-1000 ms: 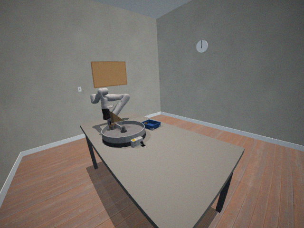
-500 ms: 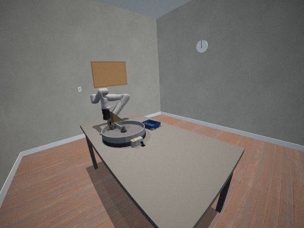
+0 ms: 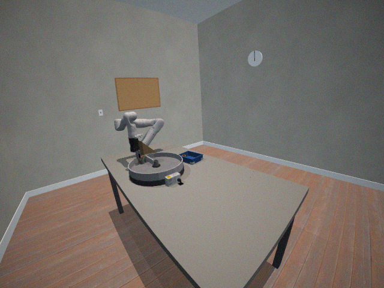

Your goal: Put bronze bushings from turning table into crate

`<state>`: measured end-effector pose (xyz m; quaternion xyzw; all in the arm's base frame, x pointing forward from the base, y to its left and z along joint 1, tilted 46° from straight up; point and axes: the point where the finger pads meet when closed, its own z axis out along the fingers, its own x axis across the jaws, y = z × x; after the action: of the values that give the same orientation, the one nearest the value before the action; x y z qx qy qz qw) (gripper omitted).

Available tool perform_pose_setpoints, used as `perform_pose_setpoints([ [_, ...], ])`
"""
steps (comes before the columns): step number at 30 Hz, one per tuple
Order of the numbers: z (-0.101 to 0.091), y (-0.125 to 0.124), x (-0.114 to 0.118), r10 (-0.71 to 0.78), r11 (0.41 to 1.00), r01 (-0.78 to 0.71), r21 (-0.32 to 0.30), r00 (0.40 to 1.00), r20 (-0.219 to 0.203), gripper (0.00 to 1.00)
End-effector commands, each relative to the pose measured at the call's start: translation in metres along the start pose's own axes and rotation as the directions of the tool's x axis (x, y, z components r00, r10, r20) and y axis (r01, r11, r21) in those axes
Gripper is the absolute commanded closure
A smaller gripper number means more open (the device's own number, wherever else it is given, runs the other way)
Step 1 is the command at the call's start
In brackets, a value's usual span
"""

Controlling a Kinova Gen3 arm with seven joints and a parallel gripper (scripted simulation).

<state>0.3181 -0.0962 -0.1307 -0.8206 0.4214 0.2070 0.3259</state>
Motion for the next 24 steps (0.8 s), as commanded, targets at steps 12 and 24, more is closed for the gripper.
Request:
perform_pose_setpoints([
  [12,0.0035,0.0,0.0003,0.0,1.0,0.0,0.0,1.0,-0.001,0.55],
  [24,0.0078,0.0001,0.0004,0.0,1.0,0.0,0.0,1.0,-0.002,0.55],
])
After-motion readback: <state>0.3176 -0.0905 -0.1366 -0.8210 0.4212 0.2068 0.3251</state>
